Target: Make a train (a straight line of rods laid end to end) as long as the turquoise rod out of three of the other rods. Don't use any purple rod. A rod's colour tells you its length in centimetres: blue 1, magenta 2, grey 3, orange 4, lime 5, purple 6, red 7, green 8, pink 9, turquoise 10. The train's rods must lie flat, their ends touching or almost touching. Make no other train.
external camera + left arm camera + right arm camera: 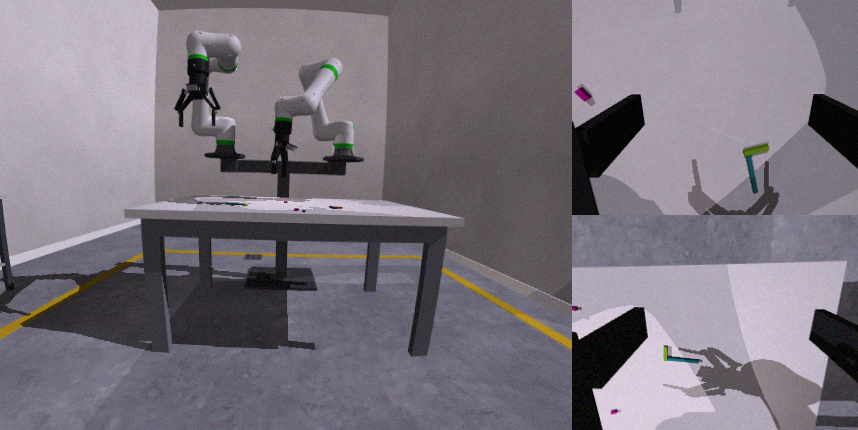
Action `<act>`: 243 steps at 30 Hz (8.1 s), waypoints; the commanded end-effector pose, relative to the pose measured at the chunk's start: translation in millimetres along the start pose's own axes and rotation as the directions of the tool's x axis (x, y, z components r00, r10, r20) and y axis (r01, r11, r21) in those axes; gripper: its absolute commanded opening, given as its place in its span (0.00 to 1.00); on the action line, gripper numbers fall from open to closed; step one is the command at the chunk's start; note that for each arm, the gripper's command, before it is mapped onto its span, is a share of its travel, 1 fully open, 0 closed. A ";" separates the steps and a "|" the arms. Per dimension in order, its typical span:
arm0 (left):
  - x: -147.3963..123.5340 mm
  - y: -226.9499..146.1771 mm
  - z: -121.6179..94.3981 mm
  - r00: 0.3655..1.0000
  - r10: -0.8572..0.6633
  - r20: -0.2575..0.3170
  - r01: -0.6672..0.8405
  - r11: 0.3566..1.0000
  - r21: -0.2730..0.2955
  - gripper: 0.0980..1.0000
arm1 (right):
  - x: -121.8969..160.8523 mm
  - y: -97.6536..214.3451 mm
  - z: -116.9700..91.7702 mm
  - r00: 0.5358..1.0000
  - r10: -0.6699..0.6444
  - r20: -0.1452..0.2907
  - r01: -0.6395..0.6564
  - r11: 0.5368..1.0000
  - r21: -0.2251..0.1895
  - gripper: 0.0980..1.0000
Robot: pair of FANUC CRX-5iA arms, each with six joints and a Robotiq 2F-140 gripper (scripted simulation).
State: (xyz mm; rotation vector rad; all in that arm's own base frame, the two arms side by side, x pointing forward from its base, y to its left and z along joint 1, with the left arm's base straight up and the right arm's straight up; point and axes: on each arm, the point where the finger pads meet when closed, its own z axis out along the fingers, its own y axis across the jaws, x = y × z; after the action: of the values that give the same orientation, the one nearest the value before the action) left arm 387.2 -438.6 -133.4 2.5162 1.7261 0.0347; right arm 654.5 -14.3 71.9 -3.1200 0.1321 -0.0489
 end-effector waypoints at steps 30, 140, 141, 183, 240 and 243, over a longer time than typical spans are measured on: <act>-0.4 0.8 -0.8 1.000 0.000 0.001 0.000 1.000 -0.002 1.00 | -193.7 409.3 -116.5 0.723 0.691 -0.008 -0.691 0.723 -0.025 1.00; 155.2 -22.2 41.7 -0.047 -0.998 -0.035 0.998 -0.046 -0.031 1.00 | -630.9 536.6 -230.1 0.032 0.999 -0.019 -0.999 0.032 -0.031 1.00; 162.9 -25.0 43.7 -0.135 -0.990 -0.034 0.990 -0.134 -0.035 1.00 | -630.9 536.6 -230.1 0.032 0.999 -0.019 -0.999 0.032 -0.031 1.00; 269.1 -84.6 68.5 -0.999 -0.018 0.033 0.016 -0.997 -0.078 1.00 | -630.9 536.6 -230.1 0.032 0.999 -0.019 -0.999 0.032 -0.031 1.00; 290.6 -103.5 73.2 -0.941 0.334 0.060 -0.338 -0.938 -0.071 1.00 | -630.9 536.6 -230.1 0.032 0.999 -0.019 -0.999 0.032 -0.031 1.00; 290.6 -103.5 73.2 -0.941 0.334 0.060 -0.338 -0.938 -0.071 1.00 | -630.9 536.6 -230.1 0.032 0.999 -0.019 -0.999 0.032 -0.031 1.00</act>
State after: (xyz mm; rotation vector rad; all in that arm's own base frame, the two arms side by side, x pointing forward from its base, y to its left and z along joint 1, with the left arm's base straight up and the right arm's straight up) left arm 400.3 -135.1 -225.1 2.1935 -2.2482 -0.0016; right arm -26.2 -499.0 271.2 -2.1611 2.2782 0.0017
